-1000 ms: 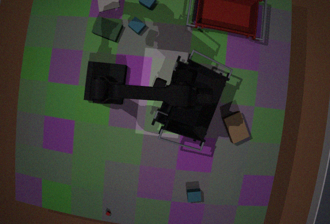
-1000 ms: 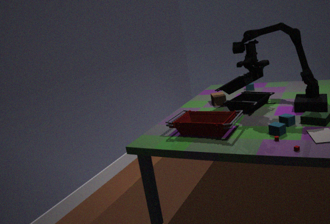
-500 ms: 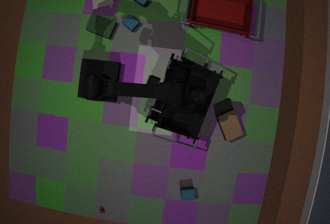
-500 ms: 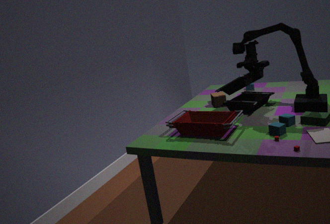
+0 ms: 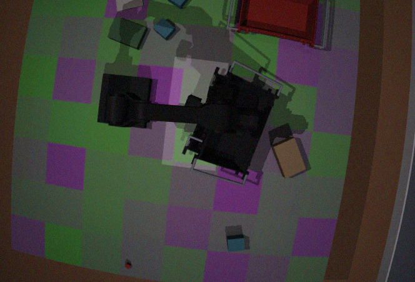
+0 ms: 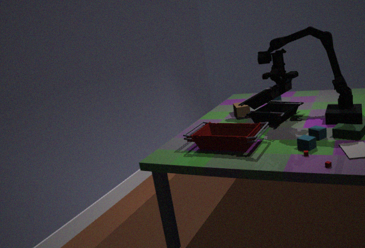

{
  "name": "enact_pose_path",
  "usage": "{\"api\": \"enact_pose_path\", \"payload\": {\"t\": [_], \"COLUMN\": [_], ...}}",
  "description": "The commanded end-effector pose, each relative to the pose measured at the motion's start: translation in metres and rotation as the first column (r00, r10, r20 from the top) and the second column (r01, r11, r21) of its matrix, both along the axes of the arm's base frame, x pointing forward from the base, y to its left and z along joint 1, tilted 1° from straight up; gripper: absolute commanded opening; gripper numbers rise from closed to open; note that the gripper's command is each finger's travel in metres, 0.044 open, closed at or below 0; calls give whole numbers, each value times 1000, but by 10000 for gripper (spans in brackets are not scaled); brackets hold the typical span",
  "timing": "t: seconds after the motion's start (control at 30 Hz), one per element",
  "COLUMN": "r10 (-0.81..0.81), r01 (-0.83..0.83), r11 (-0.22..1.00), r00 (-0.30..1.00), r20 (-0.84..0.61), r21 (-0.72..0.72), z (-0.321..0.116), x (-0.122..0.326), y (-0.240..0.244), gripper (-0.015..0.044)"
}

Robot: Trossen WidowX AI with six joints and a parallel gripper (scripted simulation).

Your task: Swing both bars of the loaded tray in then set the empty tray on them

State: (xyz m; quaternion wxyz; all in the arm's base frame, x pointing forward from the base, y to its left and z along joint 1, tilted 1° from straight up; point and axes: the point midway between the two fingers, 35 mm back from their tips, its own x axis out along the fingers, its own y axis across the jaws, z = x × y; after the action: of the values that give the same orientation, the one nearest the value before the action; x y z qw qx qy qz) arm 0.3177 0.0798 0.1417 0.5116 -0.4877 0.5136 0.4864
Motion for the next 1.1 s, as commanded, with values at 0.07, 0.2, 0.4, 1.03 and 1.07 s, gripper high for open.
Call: {"api": "enact_pose_path", "payload": {"t": [0.07, 0.2, 0.4, 1.03, 1.07], "r10": [-3, -3, -3, -3, -3], "r01": [3, 3, 3, 3, 3], "r11": [1000, 1000, 1000, 1000, 1000], "r00": [1000, 1000, 1000, 1000, 1000], "r20": [14, 14, 13, 12, 12], "r21": [2, 2, 2, 2, 2], "z": [-6, -12, -16, -30, -30], "x": [2, 1, 0, -12, -12], "y": [0, 0, 0, 0, 0], "gripper": [0, 0, 0, 0, 0]}}
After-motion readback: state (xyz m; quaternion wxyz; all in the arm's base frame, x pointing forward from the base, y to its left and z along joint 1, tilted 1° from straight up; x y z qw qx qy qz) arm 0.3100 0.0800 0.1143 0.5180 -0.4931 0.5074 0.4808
